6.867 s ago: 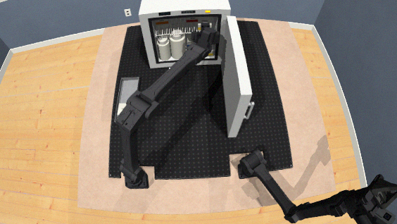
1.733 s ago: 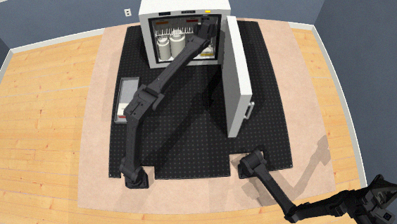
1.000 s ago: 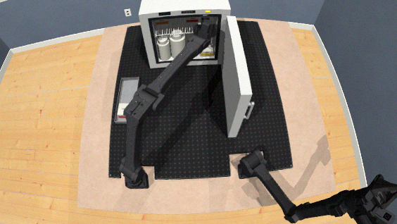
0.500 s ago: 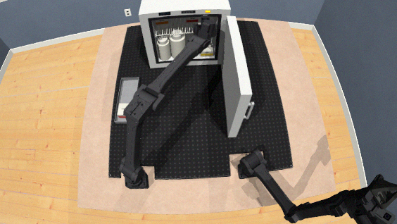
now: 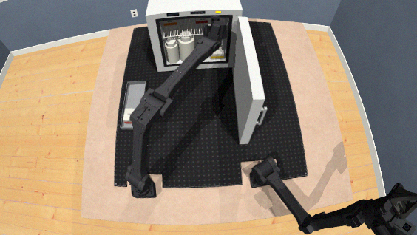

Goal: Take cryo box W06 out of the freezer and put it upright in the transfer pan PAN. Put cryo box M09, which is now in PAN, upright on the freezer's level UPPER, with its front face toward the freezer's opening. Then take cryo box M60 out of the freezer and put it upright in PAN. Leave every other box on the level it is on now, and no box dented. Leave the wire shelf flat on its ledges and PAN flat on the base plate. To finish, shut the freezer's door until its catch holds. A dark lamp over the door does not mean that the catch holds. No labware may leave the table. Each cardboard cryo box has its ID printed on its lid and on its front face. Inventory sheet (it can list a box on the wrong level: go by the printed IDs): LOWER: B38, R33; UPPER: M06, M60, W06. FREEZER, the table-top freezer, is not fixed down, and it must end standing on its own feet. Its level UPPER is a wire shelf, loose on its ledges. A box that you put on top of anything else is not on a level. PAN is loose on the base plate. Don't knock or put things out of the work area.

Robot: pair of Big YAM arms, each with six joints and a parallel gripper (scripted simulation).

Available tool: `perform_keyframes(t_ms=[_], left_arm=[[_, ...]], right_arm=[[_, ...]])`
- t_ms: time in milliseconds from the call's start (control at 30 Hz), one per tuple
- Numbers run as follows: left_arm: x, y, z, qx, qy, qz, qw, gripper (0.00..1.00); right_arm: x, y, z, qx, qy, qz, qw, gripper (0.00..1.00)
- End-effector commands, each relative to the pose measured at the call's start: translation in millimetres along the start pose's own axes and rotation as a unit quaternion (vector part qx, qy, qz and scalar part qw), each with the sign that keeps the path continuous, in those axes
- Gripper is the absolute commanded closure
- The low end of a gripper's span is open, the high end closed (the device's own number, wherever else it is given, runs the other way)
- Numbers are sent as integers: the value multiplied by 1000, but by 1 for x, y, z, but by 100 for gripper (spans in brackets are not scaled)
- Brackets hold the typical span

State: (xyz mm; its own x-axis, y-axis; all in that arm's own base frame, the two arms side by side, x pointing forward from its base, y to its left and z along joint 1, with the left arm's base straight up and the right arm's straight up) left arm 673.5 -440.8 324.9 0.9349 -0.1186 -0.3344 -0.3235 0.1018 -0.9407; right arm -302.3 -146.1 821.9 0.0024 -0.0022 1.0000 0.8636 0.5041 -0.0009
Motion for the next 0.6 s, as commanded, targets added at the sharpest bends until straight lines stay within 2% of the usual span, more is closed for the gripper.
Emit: perform_keyframes(t_ms=[0,33,100,133,200,233,300,567], left_arm=[[-7,-28,1,-9,3,-22,1000,23],[5,12,-4,14,0,11,1000,23],[-22,-22,-3,-1,6,-16,1000,23],[-24,-23,-4,-5,7,-23,1000,23],[-24,-23,-4,-5,7,-23,1000,23],[-16,-9,-7,-1,5,-13,1000,23],[-28,-21,-4,-10,7,-24,1000,23],[-39,-15,-6,-14,6,-23,1000,23]], right_arm=[[3,13,-1,-5,0,15,1000,100],[3,13,-1,-5,0,15,1000,100],[3,13,-1,-5,0,15,1000,100],[3,13,-1,-5,0,15,1000,100],[3,13,-1,-5,0,15,1000,100],[3,13,-1,-5,0,15,1000,100],[3,13,-1,-5,0,15,1000,100],[3,13,-1,-5,0,15,1000,100]])
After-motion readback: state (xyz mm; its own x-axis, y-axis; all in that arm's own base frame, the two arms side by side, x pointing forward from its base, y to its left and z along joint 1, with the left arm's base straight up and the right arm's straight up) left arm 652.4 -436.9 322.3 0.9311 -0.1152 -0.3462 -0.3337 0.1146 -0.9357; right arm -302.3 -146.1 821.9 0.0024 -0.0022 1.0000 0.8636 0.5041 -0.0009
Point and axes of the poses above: on each arm, the point where the finger pads meet when closed, its own x axis out along the fingers, its own z axis across the jaws, y = z × x, the point moved 6 cm from there along -x, back along the fingers, and after that the axes turned 4 degrees about x, right-handed, at the moved point
